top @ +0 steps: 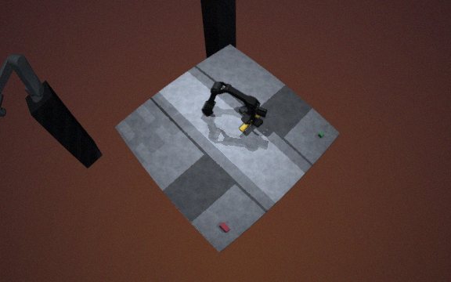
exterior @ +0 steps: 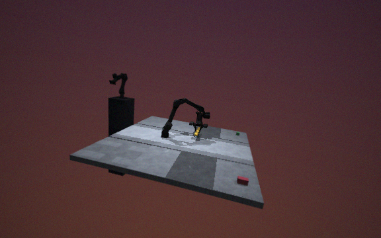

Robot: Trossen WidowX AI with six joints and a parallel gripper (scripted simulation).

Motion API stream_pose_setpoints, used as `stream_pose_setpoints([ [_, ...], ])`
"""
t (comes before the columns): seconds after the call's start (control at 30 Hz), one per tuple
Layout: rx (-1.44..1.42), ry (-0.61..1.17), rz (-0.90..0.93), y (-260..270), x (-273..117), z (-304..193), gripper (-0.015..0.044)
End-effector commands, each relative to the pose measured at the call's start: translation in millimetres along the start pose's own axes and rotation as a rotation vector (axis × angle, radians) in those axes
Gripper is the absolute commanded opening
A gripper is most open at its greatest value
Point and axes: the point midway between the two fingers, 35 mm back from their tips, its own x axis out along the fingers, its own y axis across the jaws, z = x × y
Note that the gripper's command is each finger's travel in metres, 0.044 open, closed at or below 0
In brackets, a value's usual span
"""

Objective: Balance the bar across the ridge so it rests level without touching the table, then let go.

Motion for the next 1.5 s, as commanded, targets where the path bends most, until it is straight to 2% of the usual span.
stream_pose_setpoints([
  [0.0, 0.0, 0.0, 0.0, 0.0, 0.0, 0.0, 0.017],
  [1.0, 0.0, 0.0, 0.0, 0.0, 0.0, 0.0, 0.0185],
  [1.33, 0.0, 0.0, 0.0, 0.0, 0.0, 0.0, 0.044],
  [1.47, 0.0, 0.0, 0.0, 1.2, -7.1, -0.5, 0.044],
])
